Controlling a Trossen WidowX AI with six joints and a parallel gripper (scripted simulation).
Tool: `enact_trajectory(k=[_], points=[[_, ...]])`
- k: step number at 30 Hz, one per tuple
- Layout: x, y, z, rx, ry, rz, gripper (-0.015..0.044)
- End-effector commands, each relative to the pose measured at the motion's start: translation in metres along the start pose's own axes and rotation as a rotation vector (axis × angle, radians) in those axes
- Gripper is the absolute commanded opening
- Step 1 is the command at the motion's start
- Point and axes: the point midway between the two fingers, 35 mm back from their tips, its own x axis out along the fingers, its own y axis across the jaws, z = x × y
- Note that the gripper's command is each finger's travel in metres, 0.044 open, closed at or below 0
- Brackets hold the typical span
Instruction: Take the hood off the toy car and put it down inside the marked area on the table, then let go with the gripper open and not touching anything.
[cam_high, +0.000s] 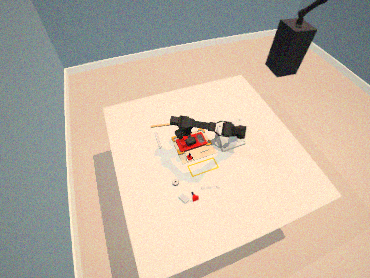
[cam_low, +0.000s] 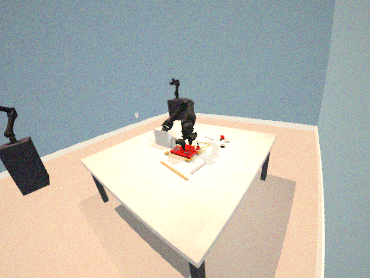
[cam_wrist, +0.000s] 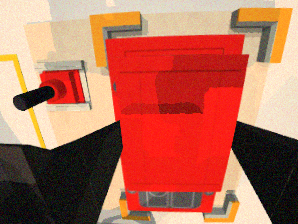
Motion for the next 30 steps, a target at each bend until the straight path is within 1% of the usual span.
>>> enact_trajectory(k=[1,11,21,23,24,30], points=[[-0.006,-0.001,0.002,-0.006,-0.007,-0.008,0.0],[-0.015,-0.001,0.002,-0.006,-0.006,-0.008,0.0],[-0.054,-0.002,0.002,-0.006,-0.006,-0.01,0.0],[-0.054,-0.001,0.002,-0.006,-0.006,-0.01,0.0],[-0.045,0.0,0.001,0.001,-0.002,-0.002,0.0],[-0.047,0.025,0.002,0.002,0.0,-0.01,0.0]])
